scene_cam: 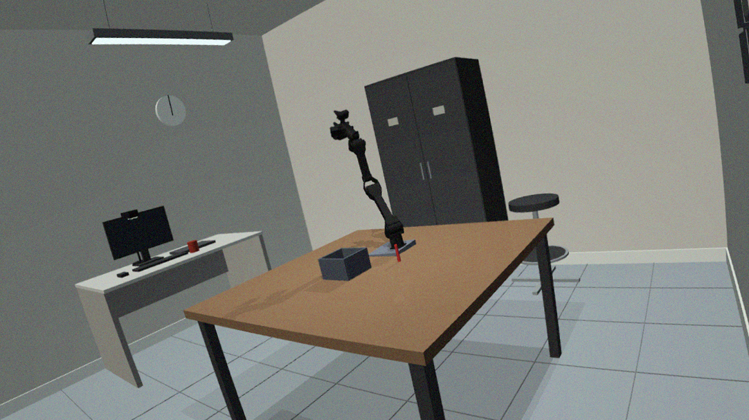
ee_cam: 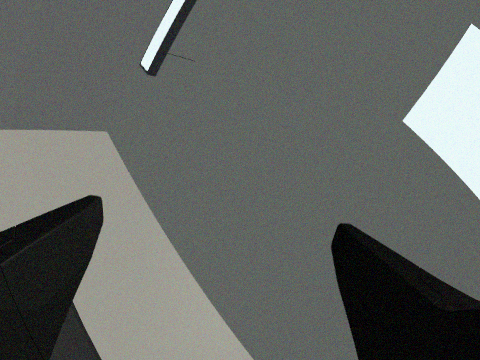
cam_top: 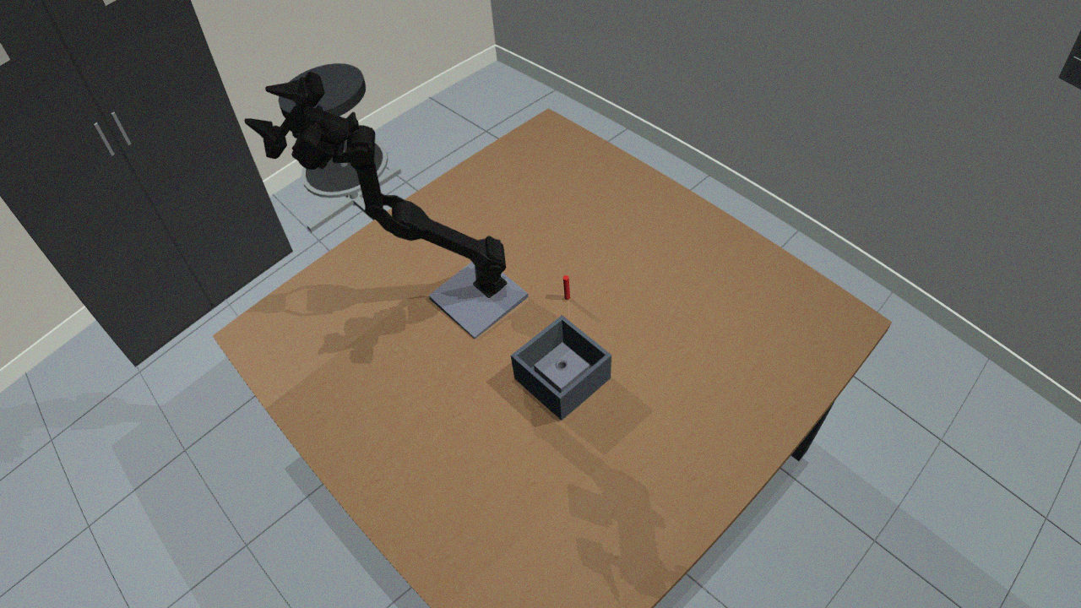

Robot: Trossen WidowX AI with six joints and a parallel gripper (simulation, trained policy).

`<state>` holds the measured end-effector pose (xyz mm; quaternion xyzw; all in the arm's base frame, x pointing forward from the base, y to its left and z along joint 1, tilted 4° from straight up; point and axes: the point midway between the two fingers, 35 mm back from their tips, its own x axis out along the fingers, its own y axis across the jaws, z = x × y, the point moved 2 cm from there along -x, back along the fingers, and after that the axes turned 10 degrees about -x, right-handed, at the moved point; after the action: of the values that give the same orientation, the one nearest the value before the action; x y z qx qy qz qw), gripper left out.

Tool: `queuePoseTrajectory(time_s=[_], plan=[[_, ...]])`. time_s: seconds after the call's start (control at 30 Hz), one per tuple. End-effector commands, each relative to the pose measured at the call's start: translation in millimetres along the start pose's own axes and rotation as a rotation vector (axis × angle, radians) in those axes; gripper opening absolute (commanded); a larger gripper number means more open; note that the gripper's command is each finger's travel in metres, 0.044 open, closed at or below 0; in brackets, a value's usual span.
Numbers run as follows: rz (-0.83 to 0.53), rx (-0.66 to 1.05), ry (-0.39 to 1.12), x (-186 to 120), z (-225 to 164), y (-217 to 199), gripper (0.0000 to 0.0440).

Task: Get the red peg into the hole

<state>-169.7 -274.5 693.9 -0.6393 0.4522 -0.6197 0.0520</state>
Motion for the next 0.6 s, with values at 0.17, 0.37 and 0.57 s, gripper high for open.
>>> queuePoseTrajectory(time_s=[0.17, 0.37, 0.57], plan=[[-0.177, -0.095, -0.006, -21, 3, -67, 0.0440], [-0.370, -0.178, -0.002, -51, 8, -132, 0.0440], [-0.560, -0.268, 0.005, -89, 17, -193, 0.0440]])
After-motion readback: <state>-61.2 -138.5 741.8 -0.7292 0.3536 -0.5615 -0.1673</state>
